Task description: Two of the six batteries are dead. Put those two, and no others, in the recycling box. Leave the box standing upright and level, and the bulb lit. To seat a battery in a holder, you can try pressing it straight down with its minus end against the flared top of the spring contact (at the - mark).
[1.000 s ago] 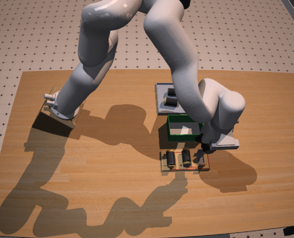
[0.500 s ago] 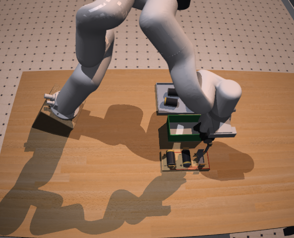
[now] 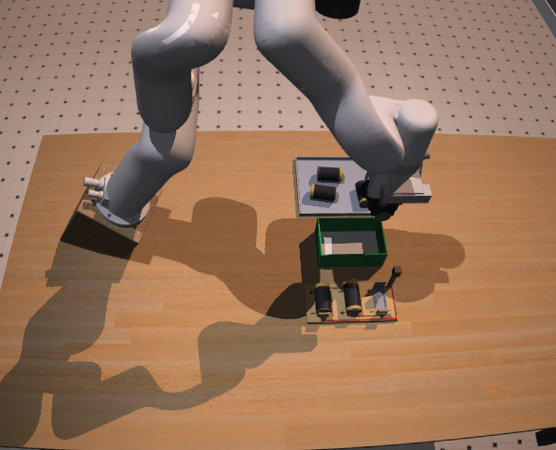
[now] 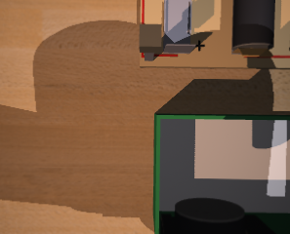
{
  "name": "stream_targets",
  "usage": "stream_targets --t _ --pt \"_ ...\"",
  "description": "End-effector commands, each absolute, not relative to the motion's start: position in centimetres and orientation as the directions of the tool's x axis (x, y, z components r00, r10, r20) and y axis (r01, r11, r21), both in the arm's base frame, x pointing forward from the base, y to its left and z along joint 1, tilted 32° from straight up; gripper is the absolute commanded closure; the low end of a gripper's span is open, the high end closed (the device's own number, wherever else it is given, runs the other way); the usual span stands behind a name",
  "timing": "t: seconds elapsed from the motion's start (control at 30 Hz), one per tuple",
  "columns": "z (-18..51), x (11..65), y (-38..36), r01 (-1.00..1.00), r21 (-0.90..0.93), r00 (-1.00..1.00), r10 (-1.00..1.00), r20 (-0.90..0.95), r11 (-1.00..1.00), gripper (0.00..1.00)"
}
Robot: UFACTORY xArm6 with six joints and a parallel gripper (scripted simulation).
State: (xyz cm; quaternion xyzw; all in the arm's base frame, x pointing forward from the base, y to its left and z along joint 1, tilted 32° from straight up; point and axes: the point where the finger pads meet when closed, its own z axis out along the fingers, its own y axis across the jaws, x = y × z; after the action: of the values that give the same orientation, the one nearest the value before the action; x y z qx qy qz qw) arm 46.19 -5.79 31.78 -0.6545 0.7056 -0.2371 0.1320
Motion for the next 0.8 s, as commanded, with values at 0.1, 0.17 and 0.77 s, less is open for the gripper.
stream_targets --t 0.1,0.17,0.77 --pt "30.7 47.3 2.8 -0.861 -0.508 -0.125 -0.982 0.139 0.037 0.72" --pt "30.4 47.6 4.8 -0.861 -0.508 -0.125 -0.982 0.139 0.037 0.72" --pt "28.9 48.6 14.6 -0.861 -0.508 -0.125 -0.982 0.139 0.037 0.72"
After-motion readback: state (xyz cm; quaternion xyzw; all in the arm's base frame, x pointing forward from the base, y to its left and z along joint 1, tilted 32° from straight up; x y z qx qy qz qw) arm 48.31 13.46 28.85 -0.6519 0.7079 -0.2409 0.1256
